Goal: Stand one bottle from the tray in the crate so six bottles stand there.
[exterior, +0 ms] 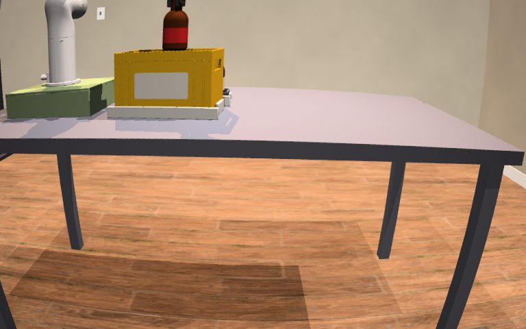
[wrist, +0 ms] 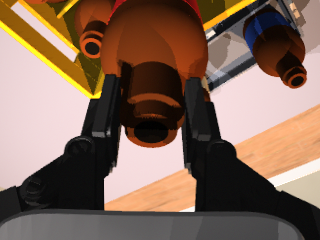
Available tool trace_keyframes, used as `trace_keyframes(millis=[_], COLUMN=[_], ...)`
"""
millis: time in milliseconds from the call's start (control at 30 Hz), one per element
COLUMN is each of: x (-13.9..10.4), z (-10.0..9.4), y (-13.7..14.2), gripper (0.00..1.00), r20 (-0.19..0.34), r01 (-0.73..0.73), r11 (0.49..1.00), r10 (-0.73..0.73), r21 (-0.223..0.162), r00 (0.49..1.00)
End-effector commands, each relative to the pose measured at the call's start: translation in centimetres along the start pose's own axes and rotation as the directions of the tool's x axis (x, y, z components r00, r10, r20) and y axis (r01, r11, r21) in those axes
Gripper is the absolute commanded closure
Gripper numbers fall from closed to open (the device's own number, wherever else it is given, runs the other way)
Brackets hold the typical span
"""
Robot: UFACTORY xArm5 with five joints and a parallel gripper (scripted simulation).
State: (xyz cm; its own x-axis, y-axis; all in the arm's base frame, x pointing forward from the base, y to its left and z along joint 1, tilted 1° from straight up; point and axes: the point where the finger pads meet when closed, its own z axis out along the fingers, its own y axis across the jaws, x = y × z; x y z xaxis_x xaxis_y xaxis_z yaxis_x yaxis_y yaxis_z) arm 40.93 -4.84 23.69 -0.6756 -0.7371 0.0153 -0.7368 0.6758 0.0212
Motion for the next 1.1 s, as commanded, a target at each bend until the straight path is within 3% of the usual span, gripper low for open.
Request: trace_keyframes(millis=[0,1067], x=[-0.1,-0.1], z=[0.4,2.3], y=[-0.1,-0.2], gripper=[1.0,1.0], r20=[0.003,0.003], r01=[0.0,0.0], r11=[1.0,1.0], r10=[0.0,0.0], r21=[0.004,0.004], r00=[1.0,1.0])
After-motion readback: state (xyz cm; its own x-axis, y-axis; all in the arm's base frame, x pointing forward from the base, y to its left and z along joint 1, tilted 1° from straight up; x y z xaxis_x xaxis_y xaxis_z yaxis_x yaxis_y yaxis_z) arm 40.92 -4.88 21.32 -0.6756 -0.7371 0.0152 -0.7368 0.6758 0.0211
